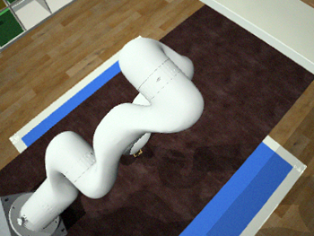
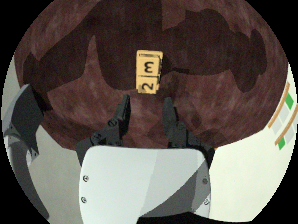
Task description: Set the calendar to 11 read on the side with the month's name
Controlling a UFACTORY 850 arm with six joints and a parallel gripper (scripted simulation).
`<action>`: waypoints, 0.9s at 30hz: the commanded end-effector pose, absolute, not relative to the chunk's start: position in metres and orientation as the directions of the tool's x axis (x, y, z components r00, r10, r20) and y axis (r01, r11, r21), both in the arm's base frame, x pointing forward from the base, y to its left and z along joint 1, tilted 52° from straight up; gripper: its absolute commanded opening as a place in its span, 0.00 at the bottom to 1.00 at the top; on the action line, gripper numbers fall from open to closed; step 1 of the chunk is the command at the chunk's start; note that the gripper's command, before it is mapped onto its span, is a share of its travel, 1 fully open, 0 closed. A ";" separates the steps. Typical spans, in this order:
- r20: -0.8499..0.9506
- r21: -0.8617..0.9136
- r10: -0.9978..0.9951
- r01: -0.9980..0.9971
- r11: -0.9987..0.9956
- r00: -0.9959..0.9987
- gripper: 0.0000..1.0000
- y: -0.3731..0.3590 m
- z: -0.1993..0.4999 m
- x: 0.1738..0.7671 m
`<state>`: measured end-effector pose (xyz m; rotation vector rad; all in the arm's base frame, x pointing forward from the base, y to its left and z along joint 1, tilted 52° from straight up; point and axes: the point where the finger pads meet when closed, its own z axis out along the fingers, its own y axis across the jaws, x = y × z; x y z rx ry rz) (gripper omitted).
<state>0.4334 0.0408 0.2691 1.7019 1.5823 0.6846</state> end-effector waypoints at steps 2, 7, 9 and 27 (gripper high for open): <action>-0.088 0.784 0.989 0.621 -0.004 0.117 0.49 0.043 0.282 0.419; -0.088 0.784 0.989 0.621 -0.004 0.117 0.49 0.044 0.283 0.417; -0.088 0.784 0.989 0.621 -0.004 0.117 1.00 0.044 0.283 0.417; -0.088 0.784 0.989 0.621 -0.004 0.117 1.00 0.044 0.283 0.417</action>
